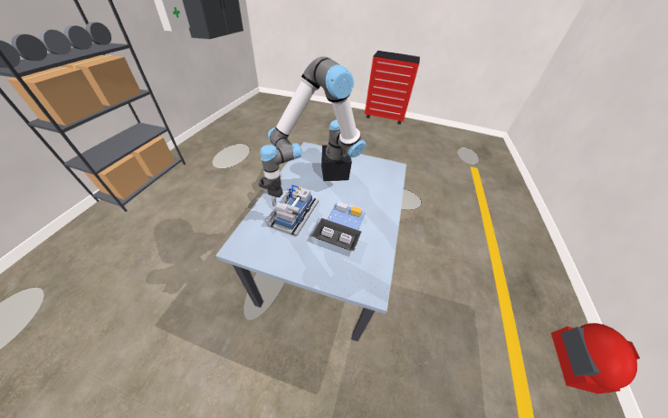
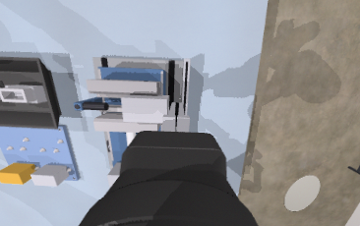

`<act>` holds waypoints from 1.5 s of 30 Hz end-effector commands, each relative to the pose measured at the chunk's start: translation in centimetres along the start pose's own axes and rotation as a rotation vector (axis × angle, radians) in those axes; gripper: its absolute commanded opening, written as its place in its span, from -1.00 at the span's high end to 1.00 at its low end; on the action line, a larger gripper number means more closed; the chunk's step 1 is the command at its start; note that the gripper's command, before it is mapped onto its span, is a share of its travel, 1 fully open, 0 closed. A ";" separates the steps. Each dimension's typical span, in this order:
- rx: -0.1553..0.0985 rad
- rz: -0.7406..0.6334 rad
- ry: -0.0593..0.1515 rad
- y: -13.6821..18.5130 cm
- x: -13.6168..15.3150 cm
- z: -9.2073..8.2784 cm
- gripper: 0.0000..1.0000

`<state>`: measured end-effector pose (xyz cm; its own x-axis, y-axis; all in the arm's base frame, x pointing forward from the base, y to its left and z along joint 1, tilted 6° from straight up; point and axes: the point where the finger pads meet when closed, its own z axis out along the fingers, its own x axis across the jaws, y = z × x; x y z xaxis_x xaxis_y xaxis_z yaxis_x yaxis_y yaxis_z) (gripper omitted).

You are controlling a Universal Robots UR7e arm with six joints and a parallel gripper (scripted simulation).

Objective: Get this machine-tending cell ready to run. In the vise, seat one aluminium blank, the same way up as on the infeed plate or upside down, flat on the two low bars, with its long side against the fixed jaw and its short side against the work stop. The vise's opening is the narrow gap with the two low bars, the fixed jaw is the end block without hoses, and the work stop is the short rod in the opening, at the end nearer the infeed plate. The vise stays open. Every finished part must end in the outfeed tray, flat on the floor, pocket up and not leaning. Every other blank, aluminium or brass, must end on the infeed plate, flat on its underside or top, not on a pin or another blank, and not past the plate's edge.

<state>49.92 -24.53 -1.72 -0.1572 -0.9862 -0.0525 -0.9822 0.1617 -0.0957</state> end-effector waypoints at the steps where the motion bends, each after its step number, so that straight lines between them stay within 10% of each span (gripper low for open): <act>1: 0.001 0.000 0.001 0.0 0.0 -0.1 1.00; 45: 0.001 0.000 0.001 0.0 -0.8 -0.1 1.00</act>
<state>50.03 -23.82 -1.68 -0.1576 -0.9862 -0.0517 -0.9822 0.1619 -0.0955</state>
